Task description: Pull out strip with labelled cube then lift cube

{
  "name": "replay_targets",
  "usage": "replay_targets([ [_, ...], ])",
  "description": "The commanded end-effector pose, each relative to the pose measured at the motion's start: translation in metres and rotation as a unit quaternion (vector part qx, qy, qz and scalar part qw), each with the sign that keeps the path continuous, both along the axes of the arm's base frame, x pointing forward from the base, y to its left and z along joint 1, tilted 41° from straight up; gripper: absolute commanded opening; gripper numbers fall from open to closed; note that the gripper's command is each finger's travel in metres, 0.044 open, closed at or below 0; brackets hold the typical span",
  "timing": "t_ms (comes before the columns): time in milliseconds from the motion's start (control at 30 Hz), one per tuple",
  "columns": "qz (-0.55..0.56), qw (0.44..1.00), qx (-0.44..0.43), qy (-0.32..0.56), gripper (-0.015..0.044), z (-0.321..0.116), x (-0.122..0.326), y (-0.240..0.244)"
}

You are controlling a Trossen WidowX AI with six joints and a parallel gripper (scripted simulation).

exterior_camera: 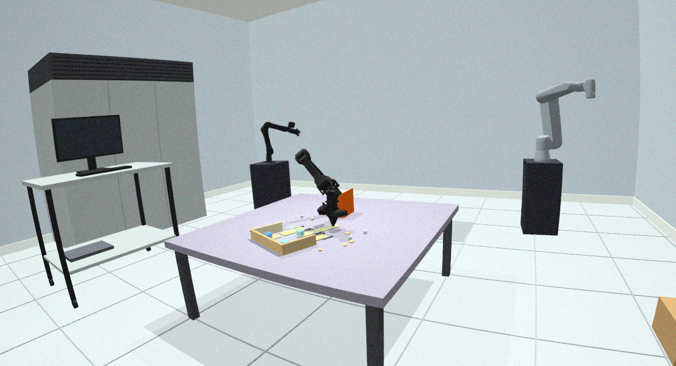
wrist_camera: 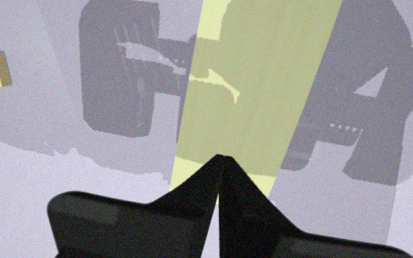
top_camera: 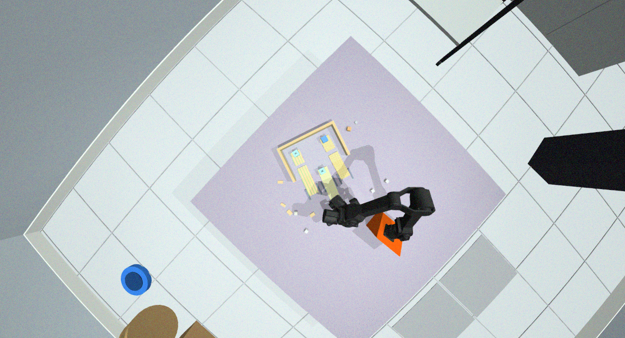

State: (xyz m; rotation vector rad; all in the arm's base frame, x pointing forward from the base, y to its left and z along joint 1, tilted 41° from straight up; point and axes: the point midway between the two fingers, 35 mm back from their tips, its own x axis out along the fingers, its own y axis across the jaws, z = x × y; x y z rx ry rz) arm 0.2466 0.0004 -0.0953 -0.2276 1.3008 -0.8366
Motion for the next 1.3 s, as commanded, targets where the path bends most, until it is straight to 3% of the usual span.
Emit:
replay_targets([
  [0,-0.008,1.000,0.001,0.017,0.0000,-0.006,-0.016,-0.003],
  [1267,-0.008,1.000,0.001,0.017,0.0000,-0.012,-0.037,0.005],
])
